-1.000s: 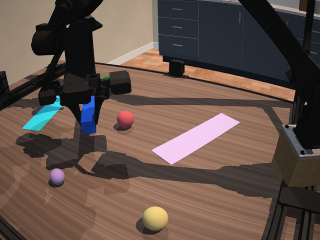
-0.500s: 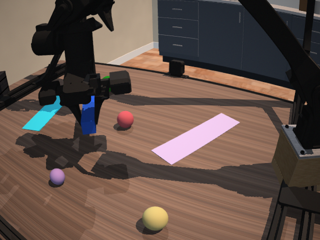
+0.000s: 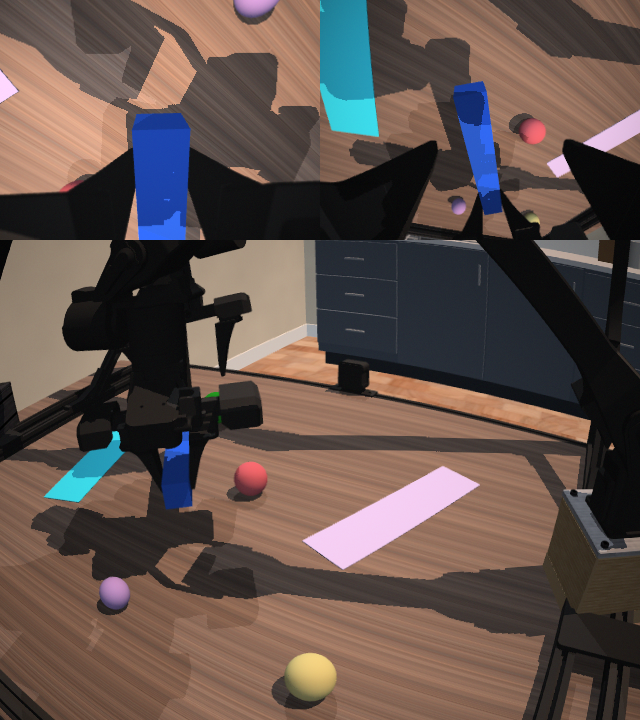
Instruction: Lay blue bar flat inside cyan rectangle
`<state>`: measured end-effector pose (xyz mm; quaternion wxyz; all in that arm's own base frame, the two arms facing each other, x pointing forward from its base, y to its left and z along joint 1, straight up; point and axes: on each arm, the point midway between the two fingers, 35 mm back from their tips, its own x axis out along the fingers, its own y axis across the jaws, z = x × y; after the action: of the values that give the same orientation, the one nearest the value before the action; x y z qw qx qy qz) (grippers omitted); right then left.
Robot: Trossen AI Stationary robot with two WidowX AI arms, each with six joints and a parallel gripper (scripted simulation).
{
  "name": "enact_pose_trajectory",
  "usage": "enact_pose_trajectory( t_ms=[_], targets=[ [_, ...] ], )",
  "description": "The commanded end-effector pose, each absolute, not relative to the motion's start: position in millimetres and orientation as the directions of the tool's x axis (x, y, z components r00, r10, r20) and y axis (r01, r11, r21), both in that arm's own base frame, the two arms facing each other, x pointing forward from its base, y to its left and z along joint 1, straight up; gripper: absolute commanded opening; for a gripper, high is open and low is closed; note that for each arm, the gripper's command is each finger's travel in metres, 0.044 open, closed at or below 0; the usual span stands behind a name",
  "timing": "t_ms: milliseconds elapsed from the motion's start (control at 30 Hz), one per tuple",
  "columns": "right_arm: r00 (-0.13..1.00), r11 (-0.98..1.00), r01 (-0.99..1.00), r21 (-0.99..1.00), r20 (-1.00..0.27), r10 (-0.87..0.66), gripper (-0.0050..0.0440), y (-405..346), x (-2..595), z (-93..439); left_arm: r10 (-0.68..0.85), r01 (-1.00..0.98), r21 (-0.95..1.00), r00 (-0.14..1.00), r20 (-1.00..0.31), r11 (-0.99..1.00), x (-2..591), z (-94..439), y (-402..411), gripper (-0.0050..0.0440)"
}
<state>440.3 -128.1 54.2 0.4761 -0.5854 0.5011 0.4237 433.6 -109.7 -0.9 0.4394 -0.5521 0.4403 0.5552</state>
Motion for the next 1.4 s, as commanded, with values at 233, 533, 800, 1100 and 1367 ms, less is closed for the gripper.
enact_pose_trajectory(
  t_ms=[233,533,800,1100,1367],
  targets=[
    [0.025,-0.15,-0.989,0.0,-0.986,-0.165,0.044,-137,434,26,0.0,-0.973,0.0,0.0,-1.0,-0.229,435,0,-110,0.0],
    [0.0,-0.155,-0.988,0.0,-1.0,0.0,0.044,-137,430,-7,0.0,-0.973,0.0,0.0,-1.0,-0.229,435,0,-110,0.0],
    [0.0,-0.155,-0.988,0.0,-1.0,0.0,0.0296,-137,430,-7,0.0,-0.973,0.0,0.0,-1.0,-0.229,435,0,-110,0.0],
    [0.0,-0.155,-0.988,0.0,-1.0,0.0,0.0173,-137,430,-7,0.0,-0.973,0.0,0.0,-1.0,-0.229,435,0,-110,0.0],
    [0.0,-0.155,-0.988,0.0,-1.0,0.0,0.0133,-137,430,-7,0.0,-0.973,0.0,0.0,-1.0,-0.229,435,0,-110,0.0]
  ],
)
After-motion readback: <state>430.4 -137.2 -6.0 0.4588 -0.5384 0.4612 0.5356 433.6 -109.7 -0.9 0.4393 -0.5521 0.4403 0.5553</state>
